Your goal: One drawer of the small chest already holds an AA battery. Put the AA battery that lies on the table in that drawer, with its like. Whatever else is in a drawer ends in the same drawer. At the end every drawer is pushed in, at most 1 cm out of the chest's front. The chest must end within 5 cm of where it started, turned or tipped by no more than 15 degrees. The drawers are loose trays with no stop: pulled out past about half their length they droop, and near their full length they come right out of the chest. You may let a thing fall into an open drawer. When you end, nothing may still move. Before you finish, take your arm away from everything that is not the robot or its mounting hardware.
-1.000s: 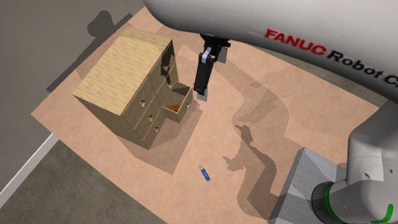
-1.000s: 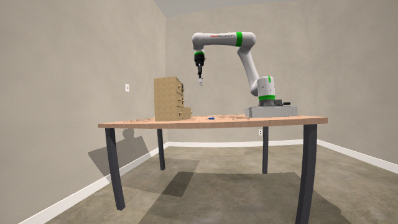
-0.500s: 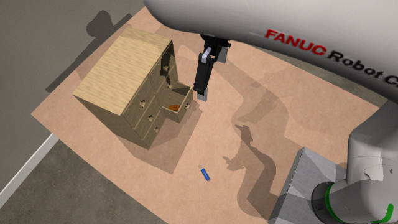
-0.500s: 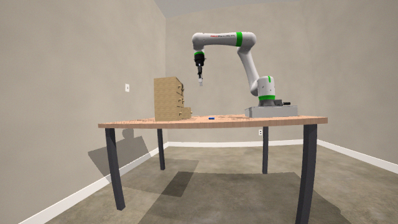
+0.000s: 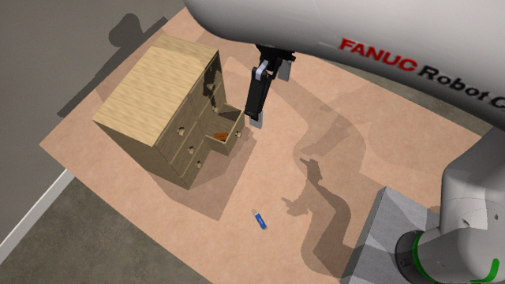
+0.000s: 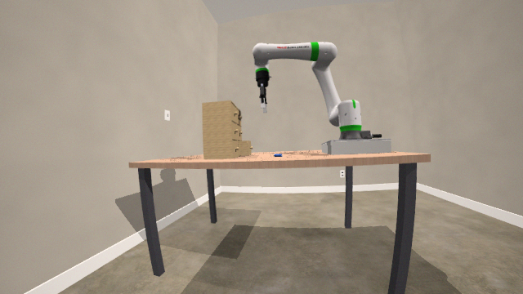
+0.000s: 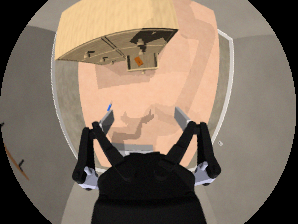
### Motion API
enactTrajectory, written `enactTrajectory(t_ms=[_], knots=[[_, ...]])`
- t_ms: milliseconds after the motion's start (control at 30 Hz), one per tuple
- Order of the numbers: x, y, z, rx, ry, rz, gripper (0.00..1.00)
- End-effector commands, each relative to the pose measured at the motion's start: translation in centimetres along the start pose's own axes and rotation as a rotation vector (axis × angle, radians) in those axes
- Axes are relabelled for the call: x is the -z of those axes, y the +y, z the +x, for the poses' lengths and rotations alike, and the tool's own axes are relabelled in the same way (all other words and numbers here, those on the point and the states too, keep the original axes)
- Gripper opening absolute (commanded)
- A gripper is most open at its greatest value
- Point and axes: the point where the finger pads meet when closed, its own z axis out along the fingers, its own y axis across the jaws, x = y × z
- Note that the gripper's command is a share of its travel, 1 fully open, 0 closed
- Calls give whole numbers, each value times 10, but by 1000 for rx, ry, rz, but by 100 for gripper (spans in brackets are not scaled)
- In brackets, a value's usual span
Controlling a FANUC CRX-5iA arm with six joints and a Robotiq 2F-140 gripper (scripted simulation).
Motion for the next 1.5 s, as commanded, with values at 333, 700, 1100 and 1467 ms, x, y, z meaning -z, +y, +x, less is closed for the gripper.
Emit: enactTrajectory(t_ms=[333, 700, 1100, 1467], knots=[[-1, 0, -4, -92, 0, 0, 100], [-4, 1, -12, -247, 0, 0, 100], [-7, 2, -21, -440, 0, 0, 100], [-10, 3, -31, -652, 0, 0, 100]])
